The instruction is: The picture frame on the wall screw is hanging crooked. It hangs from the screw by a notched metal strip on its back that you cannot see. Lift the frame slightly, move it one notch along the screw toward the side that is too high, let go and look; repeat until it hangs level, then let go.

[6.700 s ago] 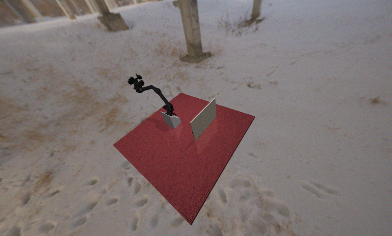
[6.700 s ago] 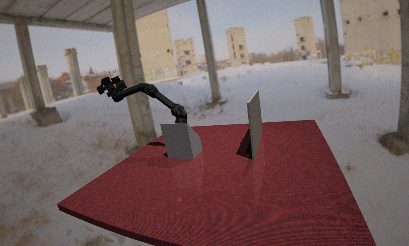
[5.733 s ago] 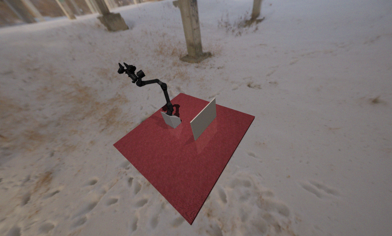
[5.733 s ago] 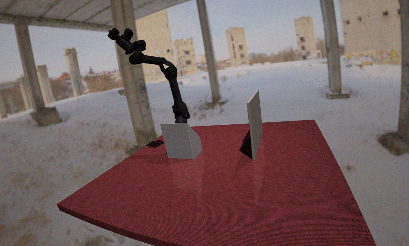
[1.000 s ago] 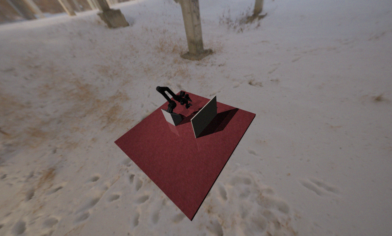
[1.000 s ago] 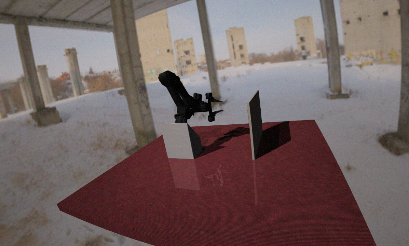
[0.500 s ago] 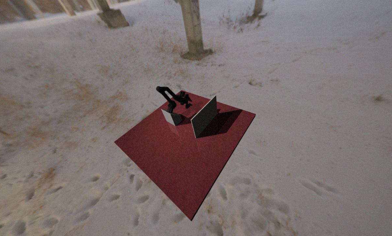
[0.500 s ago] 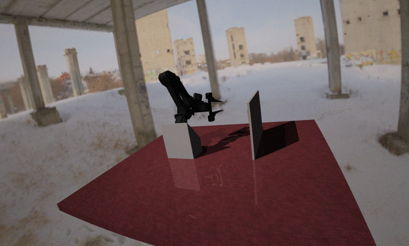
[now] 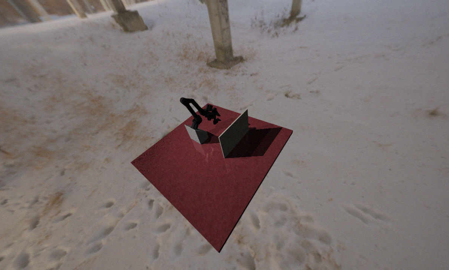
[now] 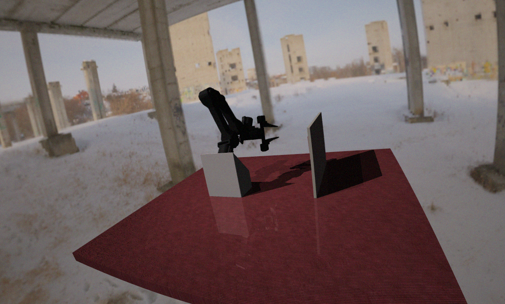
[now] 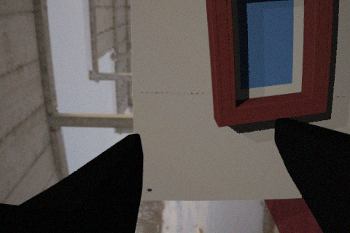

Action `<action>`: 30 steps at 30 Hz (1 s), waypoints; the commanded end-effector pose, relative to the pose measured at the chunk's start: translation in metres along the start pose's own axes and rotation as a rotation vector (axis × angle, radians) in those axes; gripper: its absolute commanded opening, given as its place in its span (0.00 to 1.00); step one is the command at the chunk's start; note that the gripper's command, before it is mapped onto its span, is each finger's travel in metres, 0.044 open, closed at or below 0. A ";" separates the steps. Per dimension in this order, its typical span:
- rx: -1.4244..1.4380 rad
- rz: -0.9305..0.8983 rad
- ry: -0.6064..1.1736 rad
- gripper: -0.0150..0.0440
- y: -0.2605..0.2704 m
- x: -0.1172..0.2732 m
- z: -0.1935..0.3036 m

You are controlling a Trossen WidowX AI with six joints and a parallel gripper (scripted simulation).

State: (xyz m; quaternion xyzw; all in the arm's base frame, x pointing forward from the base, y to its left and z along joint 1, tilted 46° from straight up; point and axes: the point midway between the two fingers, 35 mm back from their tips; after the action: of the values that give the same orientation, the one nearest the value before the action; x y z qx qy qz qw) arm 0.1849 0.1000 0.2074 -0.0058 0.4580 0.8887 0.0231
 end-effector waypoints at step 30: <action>0.007 0.000 0.002 0.69 -0.038 -0.080 0.005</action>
State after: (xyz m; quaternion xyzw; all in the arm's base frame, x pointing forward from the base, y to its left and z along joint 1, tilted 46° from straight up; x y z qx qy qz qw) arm 0.2528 0.1210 0.1808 -0.0057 0.4624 0.8863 0.0245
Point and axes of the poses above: the point midway between the two fingers, 35 mm back from their tips, its own x axis back along the fingers, its own y axis across the jaws, z = x × y, and after that the axes turned 4 degrees about x, right-handed
